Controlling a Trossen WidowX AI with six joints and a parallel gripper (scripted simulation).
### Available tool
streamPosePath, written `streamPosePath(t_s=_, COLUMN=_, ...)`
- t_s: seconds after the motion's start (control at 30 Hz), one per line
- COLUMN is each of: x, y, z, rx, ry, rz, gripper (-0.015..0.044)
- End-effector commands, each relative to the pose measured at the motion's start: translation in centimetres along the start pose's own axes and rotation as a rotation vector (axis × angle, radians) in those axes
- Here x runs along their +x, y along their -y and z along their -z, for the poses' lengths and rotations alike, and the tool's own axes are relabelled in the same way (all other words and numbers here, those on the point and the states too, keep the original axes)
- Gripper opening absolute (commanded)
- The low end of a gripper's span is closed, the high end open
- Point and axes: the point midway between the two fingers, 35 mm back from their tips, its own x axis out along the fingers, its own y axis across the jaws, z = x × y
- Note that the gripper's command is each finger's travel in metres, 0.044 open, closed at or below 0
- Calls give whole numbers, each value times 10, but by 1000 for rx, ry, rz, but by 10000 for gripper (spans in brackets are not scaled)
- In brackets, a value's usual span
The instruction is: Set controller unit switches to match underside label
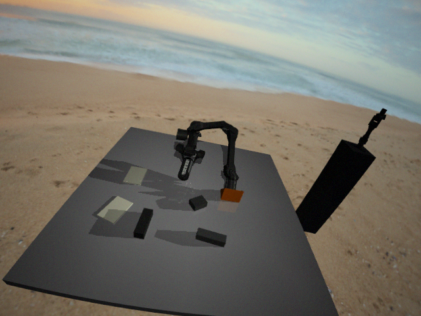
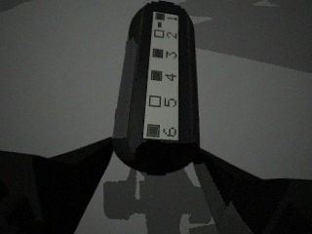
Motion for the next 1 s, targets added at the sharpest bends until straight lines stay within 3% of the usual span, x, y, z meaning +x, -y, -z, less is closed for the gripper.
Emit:
streamPosePath(t_s=0.0, x=5, y=-3, z=-2, rx=-15, ry=6, rz=-10, gripper=338)
streamPosePath(t_s=0.97, x=25, y=-3, z=10, rx=-15, ry=5, rz=-10, gripper=338)
